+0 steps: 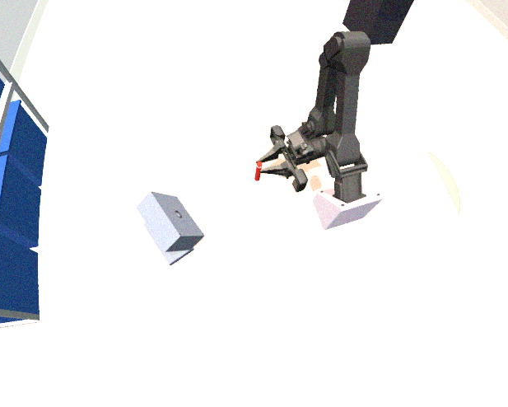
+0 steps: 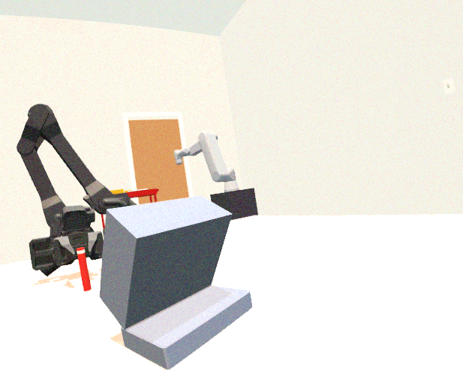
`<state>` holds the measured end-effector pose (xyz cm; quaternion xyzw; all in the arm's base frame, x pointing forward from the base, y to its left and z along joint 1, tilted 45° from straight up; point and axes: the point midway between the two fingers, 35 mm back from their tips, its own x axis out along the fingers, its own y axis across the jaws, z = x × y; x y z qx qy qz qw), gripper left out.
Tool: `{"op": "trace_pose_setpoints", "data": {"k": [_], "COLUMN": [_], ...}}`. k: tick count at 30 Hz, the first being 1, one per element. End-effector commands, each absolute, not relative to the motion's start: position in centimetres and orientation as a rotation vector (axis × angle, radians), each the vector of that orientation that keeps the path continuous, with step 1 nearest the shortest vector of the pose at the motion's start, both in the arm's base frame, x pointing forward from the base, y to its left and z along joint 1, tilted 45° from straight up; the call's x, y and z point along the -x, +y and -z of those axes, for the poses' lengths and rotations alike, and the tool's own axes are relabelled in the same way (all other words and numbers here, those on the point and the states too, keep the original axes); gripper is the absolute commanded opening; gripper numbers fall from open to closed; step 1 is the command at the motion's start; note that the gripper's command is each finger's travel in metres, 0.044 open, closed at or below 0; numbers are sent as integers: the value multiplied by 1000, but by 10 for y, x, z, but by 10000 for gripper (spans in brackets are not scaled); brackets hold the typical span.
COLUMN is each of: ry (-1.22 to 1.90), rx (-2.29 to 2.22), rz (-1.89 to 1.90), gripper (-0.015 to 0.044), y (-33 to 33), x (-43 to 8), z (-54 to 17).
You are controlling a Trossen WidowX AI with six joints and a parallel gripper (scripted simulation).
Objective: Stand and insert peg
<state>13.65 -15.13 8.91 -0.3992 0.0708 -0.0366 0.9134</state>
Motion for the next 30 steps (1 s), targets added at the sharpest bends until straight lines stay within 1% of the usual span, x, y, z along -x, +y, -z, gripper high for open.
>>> {"op": "trace_pose_setpoints", "data": {"k": [1, 23, 30], "ry": [147, 147, 147], "rx": [823, 823, 823], "rz": [75, 75, 75], "gripper": [130, 130, 314], "y": [-151, -151, -151], "x": [-136, -136, -136], "z": [-89, -89, -89]}}
